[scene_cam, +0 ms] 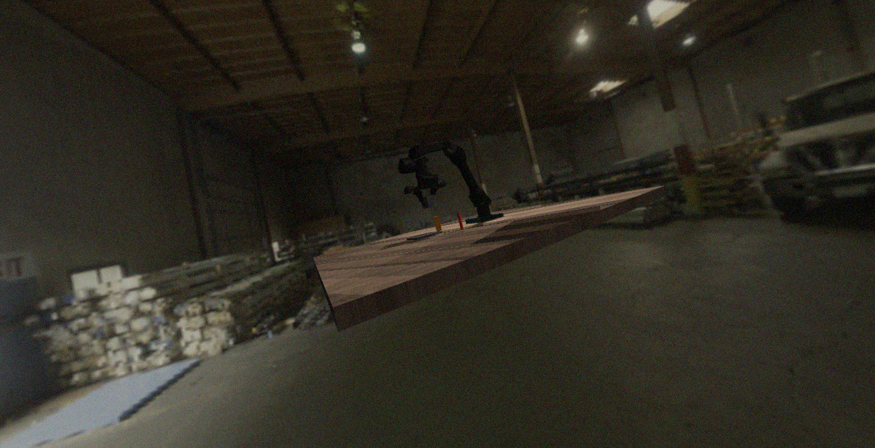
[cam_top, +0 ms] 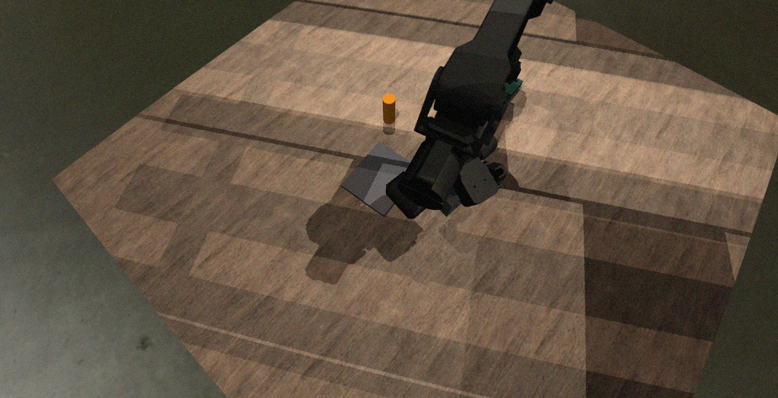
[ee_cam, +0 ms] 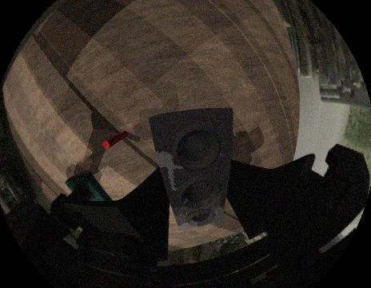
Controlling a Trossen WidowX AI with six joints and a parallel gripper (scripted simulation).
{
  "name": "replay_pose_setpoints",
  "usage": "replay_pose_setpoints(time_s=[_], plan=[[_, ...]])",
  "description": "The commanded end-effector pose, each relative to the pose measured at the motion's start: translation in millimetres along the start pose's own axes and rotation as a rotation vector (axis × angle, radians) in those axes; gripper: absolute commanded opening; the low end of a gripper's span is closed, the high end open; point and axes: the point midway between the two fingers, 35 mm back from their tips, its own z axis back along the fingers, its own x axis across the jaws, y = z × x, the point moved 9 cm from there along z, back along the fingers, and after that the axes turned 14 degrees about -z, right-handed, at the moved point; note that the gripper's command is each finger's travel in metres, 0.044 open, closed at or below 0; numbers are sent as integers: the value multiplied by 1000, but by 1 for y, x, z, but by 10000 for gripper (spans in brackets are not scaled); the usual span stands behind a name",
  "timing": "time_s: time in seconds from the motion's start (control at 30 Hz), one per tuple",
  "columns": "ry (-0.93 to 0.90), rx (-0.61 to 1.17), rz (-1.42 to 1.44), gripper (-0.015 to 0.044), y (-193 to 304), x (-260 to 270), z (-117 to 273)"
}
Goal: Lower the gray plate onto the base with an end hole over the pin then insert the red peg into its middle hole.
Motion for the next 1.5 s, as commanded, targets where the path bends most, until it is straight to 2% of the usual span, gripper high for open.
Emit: replay_pose_setpoints(time_s=[0.0,1.47], plan=[[-2,-2,33,0,4,-4,-2],[0,8,773,0,109,-63,-77]])
